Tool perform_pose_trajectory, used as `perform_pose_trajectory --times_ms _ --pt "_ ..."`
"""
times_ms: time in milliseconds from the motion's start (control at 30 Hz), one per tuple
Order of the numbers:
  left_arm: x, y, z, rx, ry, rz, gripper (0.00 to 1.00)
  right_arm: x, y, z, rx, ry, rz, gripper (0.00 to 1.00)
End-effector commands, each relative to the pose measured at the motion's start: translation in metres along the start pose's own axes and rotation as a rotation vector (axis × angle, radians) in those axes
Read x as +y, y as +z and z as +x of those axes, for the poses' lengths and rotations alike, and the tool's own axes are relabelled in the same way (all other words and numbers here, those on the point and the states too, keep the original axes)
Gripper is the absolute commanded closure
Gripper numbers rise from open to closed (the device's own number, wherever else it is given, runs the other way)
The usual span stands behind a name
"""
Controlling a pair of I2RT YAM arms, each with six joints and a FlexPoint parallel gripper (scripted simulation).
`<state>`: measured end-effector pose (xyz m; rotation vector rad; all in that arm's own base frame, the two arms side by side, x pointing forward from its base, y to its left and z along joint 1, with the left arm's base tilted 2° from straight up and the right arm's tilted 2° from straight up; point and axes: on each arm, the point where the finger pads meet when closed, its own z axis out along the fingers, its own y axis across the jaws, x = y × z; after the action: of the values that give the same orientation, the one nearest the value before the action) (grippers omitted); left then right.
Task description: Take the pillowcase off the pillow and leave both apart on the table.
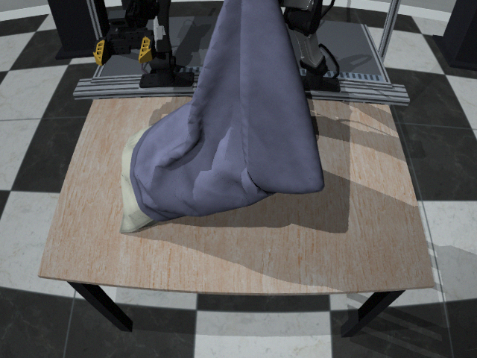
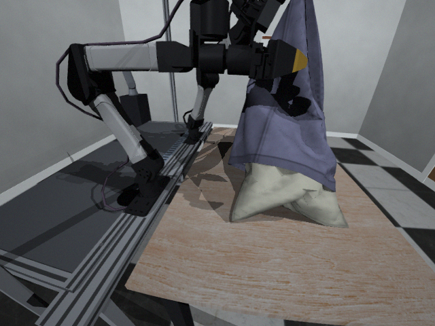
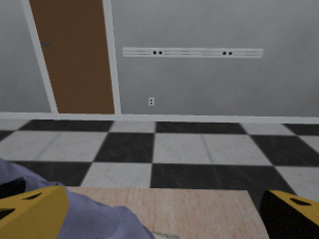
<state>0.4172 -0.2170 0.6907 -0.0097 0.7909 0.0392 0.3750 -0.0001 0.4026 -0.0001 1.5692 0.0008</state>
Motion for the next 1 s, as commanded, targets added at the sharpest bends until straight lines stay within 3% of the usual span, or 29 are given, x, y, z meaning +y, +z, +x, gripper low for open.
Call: perform_pose_trajectory --times_ms 0,67,100,167,300,967 --pt "-0.006 0.006 -0.013 -0.04 -0.048 0.058 1.0 -0.002 0.0 -0.01 -0.02 -0.012 0.009 0.0" --pt "-0.004 0.003 -0.019 -0.053 -0.039 0.029 1.0 -0.002 0.0 -0.01 -0.02 -0.012 0.009 0.0" --pt "-0.004 0.004 0.002 -0.025 -0.017 0.028 1.0 -0.002 0.0 -0.01 -0.02 -0.012 0.009 0.0" --pt "0.021 -0.001 -0.037 -0.084 -0.043 -0.008 1.0 -0.002 0.0 -0.01 -0.02 -0.012 0.009 0.0" --pt "0.028 -0.006 -0.036 -0.109 -0.037 -0.028 1.0 -0.002 0.0 -0.01 -0.02 -0.012 0.009 0.0" --pt "0.042 -0.022 -0.01 -0.105 -0.004 -0.058 1.0 -0.002 0.0 -0.01 -0.02 -0.012 0.009 0.0"
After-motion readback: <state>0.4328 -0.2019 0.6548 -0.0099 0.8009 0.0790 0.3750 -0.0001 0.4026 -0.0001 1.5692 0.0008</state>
